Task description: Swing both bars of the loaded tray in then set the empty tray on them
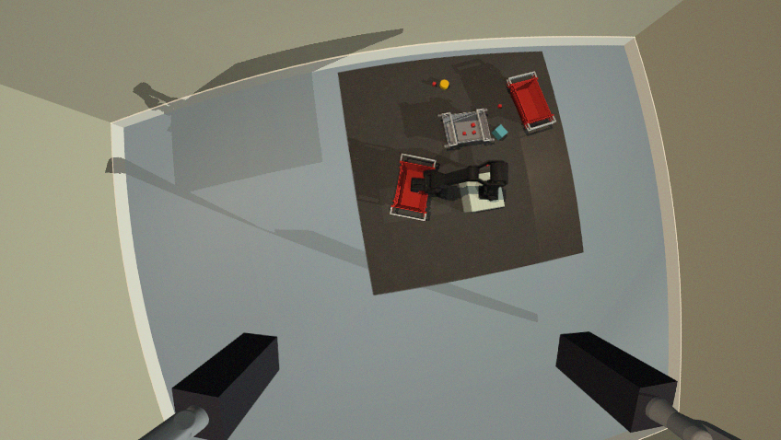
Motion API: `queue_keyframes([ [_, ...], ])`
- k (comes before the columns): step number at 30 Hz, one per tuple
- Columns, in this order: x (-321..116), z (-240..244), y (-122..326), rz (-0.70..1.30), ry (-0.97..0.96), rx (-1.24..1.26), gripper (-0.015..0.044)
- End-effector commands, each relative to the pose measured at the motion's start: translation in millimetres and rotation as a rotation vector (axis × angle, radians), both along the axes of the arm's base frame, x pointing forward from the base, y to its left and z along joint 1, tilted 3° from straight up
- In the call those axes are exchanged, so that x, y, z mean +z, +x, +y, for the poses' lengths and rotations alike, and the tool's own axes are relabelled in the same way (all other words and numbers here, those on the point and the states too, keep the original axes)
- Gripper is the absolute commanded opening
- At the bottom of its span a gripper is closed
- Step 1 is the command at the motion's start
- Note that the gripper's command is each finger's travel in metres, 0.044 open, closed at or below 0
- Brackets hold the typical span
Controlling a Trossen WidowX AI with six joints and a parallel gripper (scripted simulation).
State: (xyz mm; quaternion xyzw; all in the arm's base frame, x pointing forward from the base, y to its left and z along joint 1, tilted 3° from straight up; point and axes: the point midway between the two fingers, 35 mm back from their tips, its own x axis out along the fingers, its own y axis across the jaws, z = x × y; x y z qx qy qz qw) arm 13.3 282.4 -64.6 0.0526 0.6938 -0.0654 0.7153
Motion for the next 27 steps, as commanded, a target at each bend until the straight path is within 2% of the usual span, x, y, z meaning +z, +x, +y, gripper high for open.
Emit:
queue_keyframes([
  [1, -6.3, -1.1, 0.2, 0.0, 0.002, 0.0, 0.044],
  [3, -6.3, -1.1, 0.2, 0.0, 0.002, 0.0, 0.044],
  [17, -6.3, -1.1, 0.2, 0.0, 0.002, 0.0, 0.0235],
  [27, -6.3, -1.1, 0.2, 0.0, 0.002, 0.0, 0.0168],
])
